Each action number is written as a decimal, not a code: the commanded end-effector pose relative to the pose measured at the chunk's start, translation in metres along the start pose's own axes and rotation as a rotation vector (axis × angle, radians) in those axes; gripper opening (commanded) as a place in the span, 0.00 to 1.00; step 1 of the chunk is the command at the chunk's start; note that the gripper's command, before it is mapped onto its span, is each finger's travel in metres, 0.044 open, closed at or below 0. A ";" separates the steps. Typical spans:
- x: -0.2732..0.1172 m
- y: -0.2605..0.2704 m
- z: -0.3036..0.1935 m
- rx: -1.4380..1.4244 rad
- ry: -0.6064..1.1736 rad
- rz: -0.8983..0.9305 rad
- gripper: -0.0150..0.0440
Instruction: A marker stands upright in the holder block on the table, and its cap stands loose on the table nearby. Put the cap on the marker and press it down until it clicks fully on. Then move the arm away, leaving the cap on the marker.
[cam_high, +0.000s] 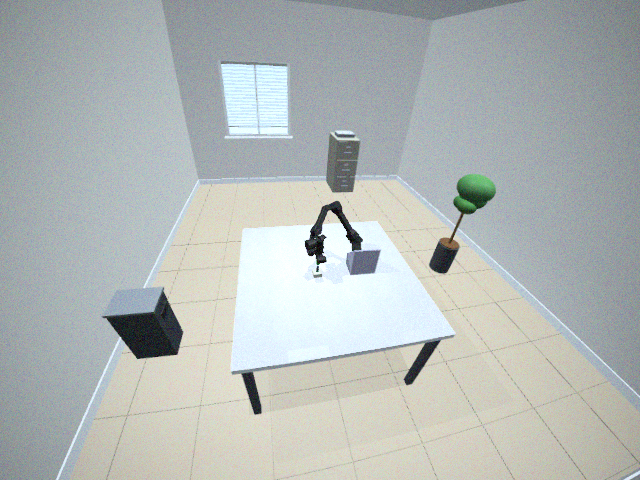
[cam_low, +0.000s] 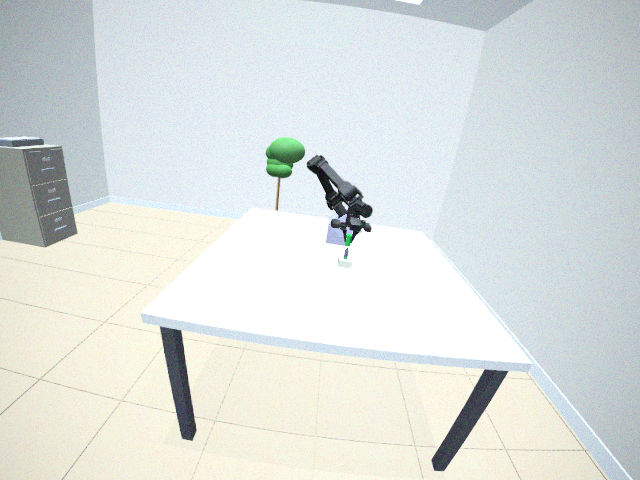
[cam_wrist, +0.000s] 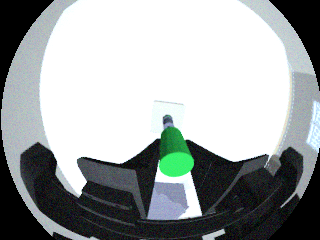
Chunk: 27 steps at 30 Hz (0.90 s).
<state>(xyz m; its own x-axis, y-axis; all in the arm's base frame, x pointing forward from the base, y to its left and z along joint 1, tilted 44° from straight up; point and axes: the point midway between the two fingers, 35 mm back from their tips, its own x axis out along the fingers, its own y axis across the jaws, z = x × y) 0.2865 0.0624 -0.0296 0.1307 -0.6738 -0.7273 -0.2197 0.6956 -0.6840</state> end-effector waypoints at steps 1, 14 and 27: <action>0.002 0.001 0.002 0.007 -0.003 0.001 0.25; 0.020 0.001 0.003 0.007 -0.004 0.002 0.25; 0.041 0.001 0.002 0.007 -0.004 0.001 0.25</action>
<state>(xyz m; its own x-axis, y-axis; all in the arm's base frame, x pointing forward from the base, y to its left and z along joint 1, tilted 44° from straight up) 0.2930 0.0462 -0.0526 0.1418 -0.6666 -0.7318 -0.2200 0.6996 -0.6799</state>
